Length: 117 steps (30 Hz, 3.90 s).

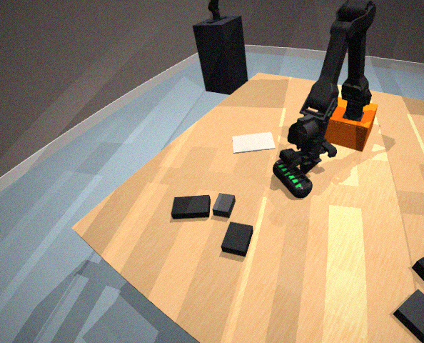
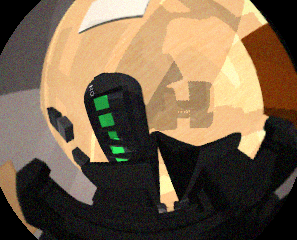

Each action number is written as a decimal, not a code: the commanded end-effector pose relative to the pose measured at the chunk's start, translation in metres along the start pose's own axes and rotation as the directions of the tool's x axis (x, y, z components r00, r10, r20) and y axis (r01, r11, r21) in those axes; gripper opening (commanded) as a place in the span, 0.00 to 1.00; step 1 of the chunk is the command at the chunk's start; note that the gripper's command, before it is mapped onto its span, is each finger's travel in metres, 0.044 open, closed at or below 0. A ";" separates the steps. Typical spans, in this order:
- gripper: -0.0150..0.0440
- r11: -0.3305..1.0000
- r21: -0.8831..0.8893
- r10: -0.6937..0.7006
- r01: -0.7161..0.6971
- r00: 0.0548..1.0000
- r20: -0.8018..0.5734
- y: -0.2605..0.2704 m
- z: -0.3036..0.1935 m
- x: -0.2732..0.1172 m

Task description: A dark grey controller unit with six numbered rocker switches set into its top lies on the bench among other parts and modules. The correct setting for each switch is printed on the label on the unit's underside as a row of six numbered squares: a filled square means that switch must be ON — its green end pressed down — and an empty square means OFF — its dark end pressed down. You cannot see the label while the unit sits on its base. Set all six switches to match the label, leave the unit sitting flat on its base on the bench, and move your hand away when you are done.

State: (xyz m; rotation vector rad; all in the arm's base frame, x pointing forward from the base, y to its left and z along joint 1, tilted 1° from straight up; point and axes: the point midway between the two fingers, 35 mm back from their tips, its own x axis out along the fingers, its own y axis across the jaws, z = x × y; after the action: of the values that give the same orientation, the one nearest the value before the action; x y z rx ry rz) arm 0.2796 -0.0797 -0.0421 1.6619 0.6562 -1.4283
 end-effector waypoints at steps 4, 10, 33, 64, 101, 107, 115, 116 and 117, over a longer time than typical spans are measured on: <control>0.25 1.000 0.004 -0.004 0.004 1.000 0.005 0.006 0.001 -0.037; 0.25 1.000 0.004 -0.005 0.005 1.000 0.005 0.006 0.001 -0.039; 0.88 0.981 0.004 -0.196 0.196 0.981 0.012 0.062 0.054 -0.061; 1.00 0.979 0.005 -0.205 0.205 0.979 0.010 0.057 0.058 -0.021; 0.43 0.979 0.005 -0.205 0.205 0.979 0.010 0.054 0.059 -0.003; 0.25 0.979 0.005 -0.205 0.205 0.979 0.011 0.059 0.062 -0.003; 0.25 0.979 0.005 -0.204 0.204 0.979 0.011 0.065 0.066 -0.003; 0.25 0.979 0.005 -0.204 0.204 0.979 0.011 0.065 0.067 -0.003; 0.25 0.979 0.005 -0.204 0.204 0.979 0.011 0.066 0.067 -0.002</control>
State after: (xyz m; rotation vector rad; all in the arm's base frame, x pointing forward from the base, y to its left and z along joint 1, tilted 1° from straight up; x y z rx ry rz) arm 0.2927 -0.1615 -0.0253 1.6258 0.8612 -1.5831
